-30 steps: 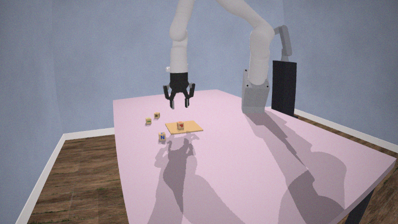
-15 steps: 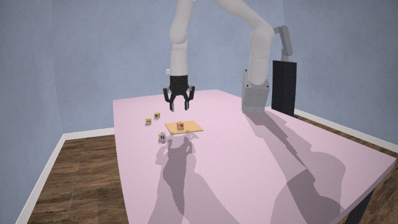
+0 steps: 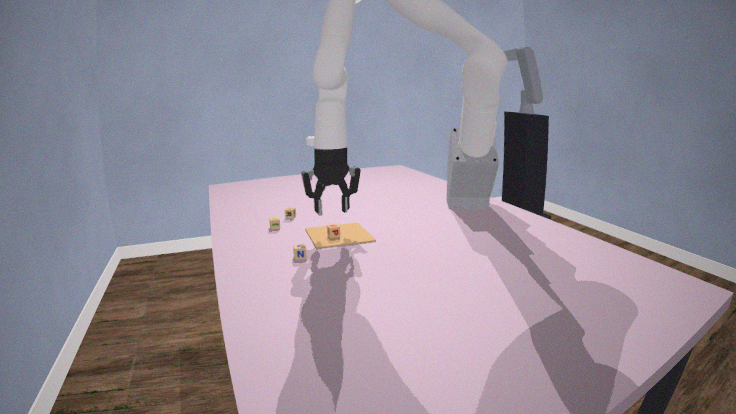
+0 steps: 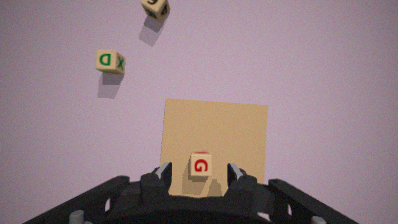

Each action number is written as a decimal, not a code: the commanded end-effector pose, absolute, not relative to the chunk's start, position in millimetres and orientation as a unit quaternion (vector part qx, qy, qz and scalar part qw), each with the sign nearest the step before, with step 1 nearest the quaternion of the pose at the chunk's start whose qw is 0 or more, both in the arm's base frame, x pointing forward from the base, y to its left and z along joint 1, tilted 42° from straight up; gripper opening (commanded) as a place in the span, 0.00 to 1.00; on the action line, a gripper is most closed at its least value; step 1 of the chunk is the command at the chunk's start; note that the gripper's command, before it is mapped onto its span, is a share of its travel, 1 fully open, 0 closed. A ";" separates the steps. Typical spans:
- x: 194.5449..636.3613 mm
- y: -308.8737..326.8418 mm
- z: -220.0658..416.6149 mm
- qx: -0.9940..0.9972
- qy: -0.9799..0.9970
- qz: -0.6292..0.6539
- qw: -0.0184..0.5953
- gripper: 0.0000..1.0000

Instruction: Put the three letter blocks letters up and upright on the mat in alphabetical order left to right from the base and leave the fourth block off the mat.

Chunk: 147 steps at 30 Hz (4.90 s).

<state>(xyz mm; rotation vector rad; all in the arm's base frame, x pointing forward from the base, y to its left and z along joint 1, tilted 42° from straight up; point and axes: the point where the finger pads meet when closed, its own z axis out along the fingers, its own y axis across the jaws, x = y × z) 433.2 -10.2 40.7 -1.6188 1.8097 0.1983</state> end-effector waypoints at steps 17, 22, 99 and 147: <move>438.8 1.0 28.3 -0.625 0.696 0.079 0.346 0.62; 439.1 1.4 27.8 -0.625 0.696 0.079 0.346 0.62; 439.4 1.0 27.7 -0.625 0.696 0.079 0.346 0.62; 451.9 18.7 3.3 -0.625 0.696 0.079 0.346 0.62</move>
